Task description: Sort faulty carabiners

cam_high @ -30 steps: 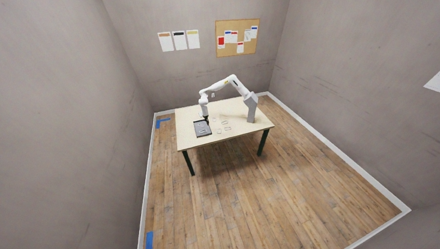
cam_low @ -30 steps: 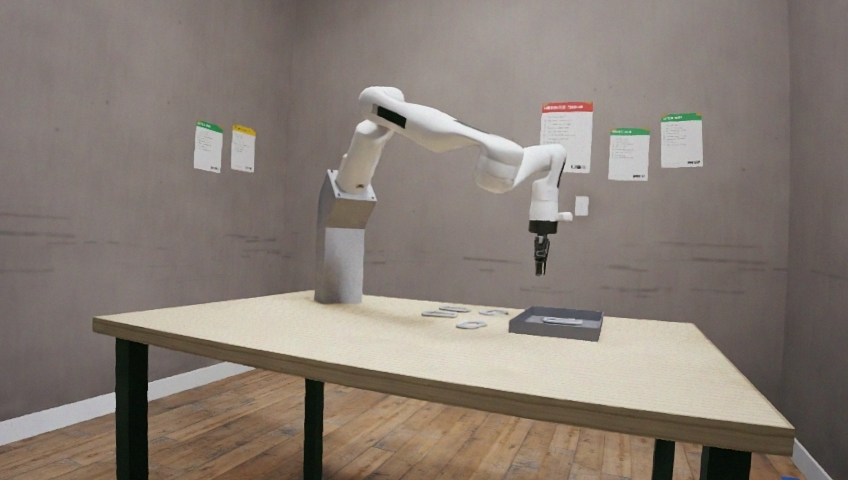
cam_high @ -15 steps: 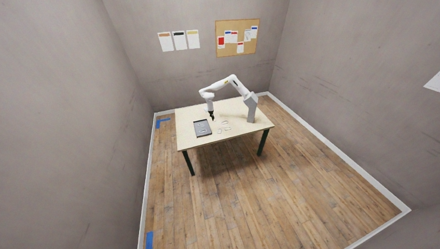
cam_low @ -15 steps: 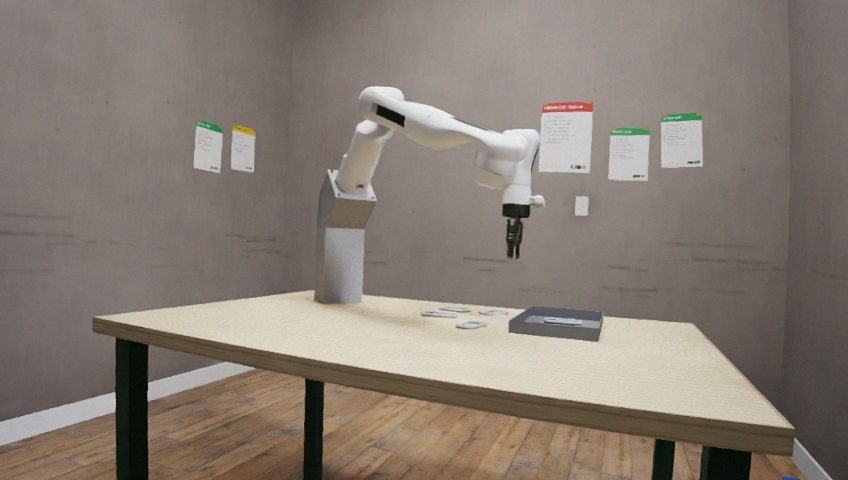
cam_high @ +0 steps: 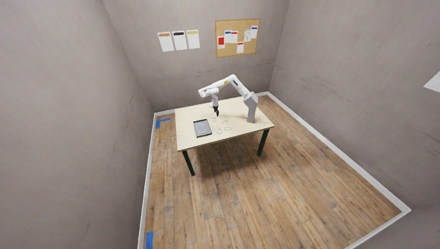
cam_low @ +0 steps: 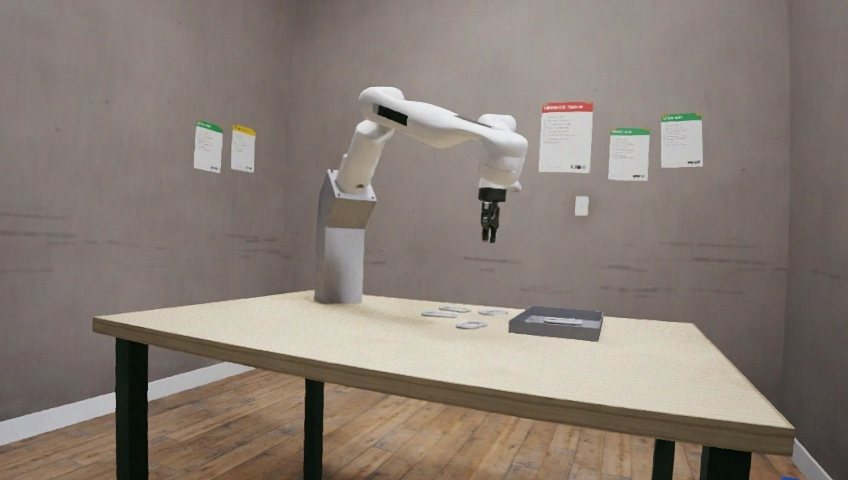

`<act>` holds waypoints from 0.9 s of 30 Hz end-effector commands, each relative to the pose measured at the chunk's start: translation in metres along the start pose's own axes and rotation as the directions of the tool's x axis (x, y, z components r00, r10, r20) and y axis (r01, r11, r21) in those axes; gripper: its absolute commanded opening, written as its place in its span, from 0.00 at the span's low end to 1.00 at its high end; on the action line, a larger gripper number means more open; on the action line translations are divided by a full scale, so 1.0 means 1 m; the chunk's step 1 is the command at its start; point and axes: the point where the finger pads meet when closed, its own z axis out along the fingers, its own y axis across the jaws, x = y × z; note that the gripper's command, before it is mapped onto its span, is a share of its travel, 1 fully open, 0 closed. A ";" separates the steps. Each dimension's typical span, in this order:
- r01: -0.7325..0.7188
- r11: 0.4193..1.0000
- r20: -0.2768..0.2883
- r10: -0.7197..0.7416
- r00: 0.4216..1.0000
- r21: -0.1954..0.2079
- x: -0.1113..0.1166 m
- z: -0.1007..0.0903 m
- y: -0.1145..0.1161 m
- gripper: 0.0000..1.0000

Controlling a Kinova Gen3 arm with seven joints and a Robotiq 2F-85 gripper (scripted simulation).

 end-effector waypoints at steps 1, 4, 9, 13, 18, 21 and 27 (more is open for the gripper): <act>-0.004 1.000 0.003 0.004 1.000 -0.004 -0.059 -0.037 0.007 1.00; -0.004 1.000 0.003 0.004 1.000 -0.004 -0.076 -0.047 0.009 1.00; -0.004 1.000 0.003 0.004 1.000 -0.004 -0.076 -0.047 0.009 1.00; -0.004 1.000 0.003 0.004 1.000 -0.004 -0.076 -0.047 0.009 1.00; 0.022 1.000 -0.024 -0.022 0.999 0.008 -0.132 -0.082 0.015 1.00; 0.022 1.000 -0.024 -0.022 0.999 0.008 -0.132 -0.082 0.015 1.00; 0.022 1.000 -0.024 -0.022 0.999 0.008 -0.132 -0.082 0.015 1.00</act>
